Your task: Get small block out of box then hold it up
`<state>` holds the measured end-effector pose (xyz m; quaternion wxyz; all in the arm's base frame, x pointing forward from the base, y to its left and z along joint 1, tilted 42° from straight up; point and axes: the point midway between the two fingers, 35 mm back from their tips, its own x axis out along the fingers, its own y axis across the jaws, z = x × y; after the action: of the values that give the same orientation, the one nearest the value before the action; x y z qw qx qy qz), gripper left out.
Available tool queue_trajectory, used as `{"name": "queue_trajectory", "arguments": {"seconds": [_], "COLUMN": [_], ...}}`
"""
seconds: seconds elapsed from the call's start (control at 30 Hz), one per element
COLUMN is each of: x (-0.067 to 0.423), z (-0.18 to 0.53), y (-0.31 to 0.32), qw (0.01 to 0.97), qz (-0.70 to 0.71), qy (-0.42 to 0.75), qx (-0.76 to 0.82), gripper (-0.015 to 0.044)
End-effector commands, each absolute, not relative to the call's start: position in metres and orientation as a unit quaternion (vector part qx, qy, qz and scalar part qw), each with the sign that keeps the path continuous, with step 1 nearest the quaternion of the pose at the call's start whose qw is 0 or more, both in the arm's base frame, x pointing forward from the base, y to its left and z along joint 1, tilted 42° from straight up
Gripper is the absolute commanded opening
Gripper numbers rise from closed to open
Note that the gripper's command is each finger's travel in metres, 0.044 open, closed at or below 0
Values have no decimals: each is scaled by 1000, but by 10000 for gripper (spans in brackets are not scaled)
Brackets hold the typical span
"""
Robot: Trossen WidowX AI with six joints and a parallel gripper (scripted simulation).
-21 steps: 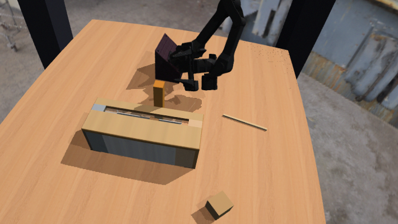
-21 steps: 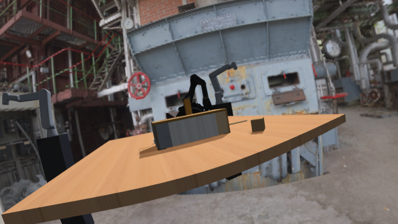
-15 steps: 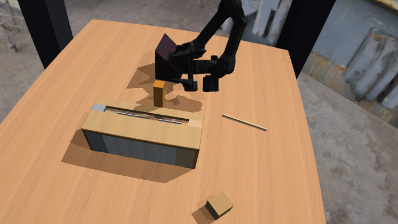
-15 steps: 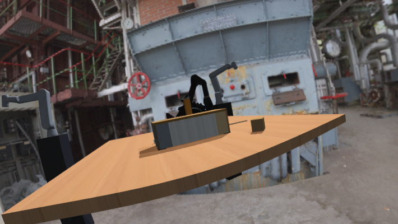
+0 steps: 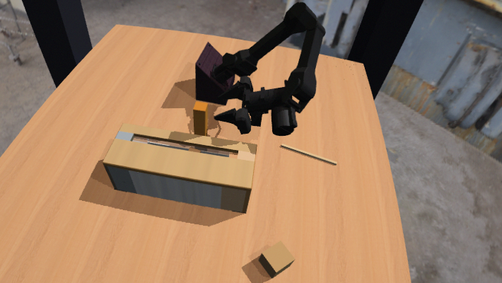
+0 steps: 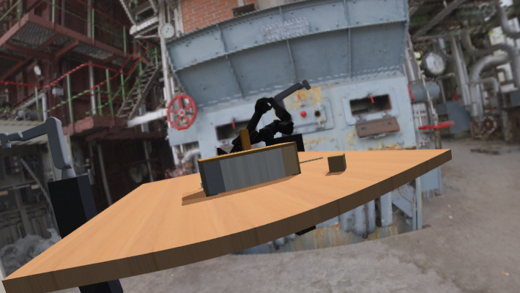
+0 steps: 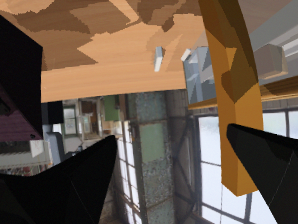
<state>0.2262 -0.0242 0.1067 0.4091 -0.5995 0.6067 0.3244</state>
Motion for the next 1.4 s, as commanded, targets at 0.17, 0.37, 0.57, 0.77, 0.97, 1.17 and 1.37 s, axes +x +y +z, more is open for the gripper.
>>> {"name": "queue_trajectory", "arguments": {"seconds": [0.17, 0.37, 0.57, 0.77, 0.97, 1.17, 1.37], "x": [302, 329, 348, 350, 350, 351, 352], "z": [128, 136, 145, 147, 145, 139, 133], "y": [-29, -34, -48, -50, -52, -60, -67], "qw": [567, 621, 686, 693, 693, 693, 693], "qz": [433, 531, 598, 600, 600, 600, 599], "qy": [518, 420, 292, 280, 280, 281, 282], "qx": [-472, -394, -293, -285, -285, -286, -286], "gripper": [400, 400, 400, 400, 400, 400, 400]}}
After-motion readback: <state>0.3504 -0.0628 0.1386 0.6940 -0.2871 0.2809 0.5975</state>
